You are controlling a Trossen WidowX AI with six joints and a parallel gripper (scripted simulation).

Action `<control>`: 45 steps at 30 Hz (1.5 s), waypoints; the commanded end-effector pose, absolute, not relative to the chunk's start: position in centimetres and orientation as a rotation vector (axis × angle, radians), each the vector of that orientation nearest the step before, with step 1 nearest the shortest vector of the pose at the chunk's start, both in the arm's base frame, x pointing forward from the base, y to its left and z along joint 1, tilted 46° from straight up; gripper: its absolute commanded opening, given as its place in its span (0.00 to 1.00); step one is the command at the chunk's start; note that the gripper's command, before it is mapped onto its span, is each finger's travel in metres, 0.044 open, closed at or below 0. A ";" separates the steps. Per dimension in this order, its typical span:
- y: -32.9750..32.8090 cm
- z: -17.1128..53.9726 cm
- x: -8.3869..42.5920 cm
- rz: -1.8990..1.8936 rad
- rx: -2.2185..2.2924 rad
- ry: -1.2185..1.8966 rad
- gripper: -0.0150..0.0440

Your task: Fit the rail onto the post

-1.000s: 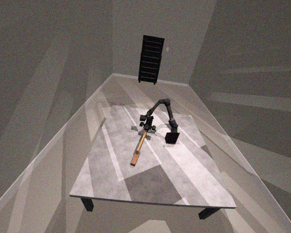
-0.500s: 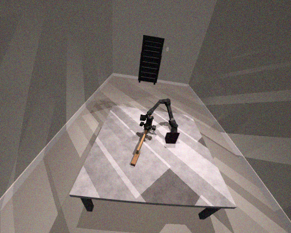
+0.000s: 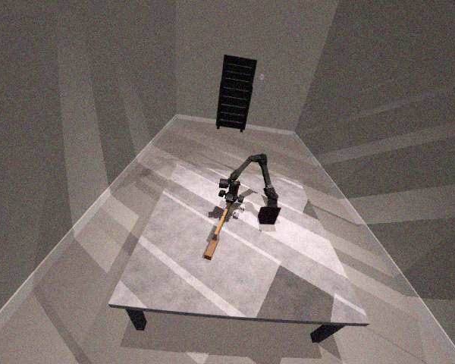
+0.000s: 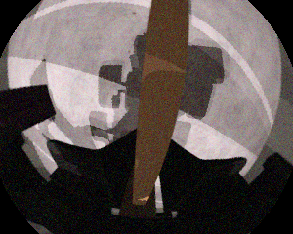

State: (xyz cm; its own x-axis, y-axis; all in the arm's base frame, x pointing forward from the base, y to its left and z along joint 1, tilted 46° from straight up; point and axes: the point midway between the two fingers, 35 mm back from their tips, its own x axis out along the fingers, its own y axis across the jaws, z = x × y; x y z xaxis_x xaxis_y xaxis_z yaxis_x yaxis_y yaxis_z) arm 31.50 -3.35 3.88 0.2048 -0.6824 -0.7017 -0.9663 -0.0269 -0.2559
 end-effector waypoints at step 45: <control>0.7 4.2 31.3 0.513 -1.779 1.543 1.00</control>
State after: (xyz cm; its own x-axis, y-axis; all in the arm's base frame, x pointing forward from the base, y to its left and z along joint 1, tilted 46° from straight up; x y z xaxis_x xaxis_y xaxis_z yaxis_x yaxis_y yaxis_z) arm 31.16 0.59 4.13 0.2054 -0.6838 -0.7002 -0.9673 -0.0331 -0.2514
